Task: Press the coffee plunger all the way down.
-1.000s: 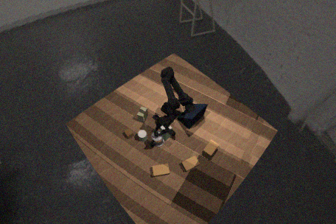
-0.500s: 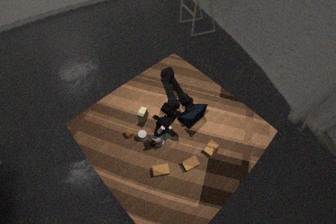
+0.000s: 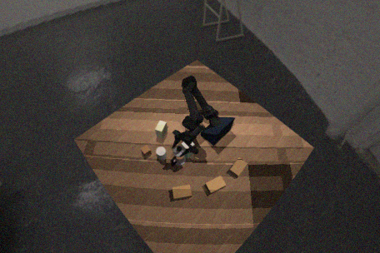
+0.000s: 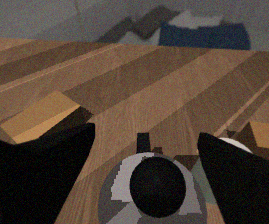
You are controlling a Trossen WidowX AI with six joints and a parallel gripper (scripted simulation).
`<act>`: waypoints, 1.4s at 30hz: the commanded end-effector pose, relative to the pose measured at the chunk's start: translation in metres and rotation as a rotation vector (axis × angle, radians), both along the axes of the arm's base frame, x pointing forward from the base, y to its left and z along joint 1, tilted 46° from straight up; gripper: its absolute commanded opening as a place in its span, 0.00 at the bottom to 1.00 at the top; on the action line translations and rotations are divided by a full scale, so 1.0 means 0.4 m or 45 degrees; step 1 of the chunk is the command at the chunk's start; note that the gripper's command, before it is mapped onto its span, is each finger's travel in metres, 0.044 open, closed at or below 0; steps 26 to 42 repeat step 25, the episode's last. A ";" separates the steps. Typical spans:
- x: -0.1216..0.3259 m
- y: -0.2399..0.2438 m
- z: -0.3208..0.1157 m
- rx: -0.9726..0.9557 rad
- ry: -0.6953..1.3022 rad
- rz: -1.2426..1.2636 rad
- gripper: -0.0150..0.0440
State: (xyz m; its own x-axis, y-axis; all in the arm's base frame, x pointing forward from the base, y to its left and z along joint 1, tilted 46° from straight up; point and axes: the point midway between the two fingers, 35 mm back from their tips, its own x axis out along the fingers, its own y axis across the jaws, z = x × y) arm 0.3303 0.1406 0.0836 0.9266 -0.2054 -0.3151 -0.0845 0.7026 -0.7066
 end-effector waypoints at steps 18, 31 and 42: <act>-0.082 0.114 0.145 -0.015 0.018 -0.011 1.00; -0.082 0.113 0.142 -0.015 0.018 -0.011 1.00; -0.082 0.113 0.142 -0.015 0.018 -0.011 1.00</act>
